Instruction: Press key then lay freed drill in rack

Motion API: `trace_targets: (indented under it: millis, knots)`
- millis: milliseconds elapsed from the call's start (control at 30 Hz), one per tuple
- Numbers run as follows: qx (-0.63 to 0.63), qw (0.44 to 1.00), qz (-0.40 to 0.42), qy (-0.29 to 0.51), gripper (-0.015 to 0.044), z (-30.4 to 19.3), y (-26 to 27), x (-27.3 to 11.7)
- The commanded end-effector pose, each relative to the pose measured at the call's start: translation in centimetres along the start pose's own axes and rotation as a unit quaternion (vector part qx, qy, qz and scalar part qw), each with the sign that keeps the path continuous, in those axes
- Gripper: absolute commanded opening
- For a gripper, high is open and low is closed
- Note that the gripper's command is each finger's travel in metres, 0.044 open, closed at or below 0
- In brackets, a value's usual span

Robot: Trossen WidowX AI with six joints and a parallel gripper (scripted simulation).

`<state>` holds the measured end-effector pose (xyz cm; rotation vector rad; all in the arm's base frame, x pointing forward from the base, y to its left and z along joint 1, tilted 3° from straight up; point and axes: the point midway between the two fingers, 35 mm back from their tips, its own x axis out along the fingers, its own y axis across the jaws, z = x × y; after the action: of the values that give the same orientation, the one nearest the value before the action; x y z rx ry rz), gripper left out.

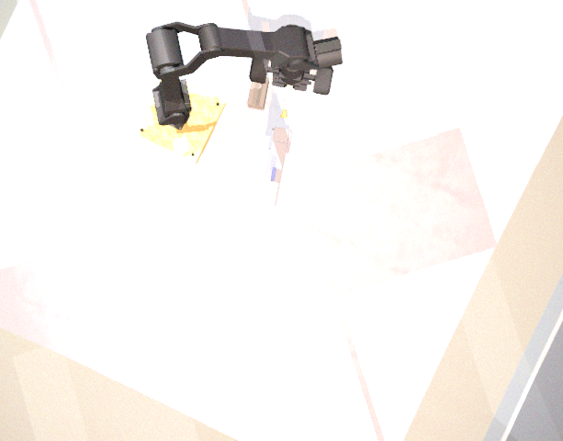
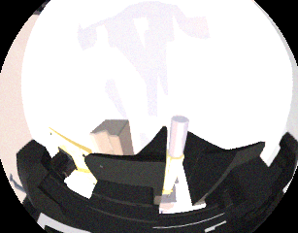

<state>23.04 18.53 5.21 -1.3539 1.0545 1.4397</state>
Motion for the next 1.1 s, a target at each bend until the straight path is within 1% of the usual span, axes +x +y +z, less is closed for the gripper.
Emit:
trace_targets:
  millis: [0, 1067]
  knots:
    - [0.002, 1.000, -0.002, -0.002, 0.0000, 0.00, -0.01, -0.33]
    - [0.002, 1.000, -0.002, -0.002, 0.0000, -0.25, 0.22, -1.30]
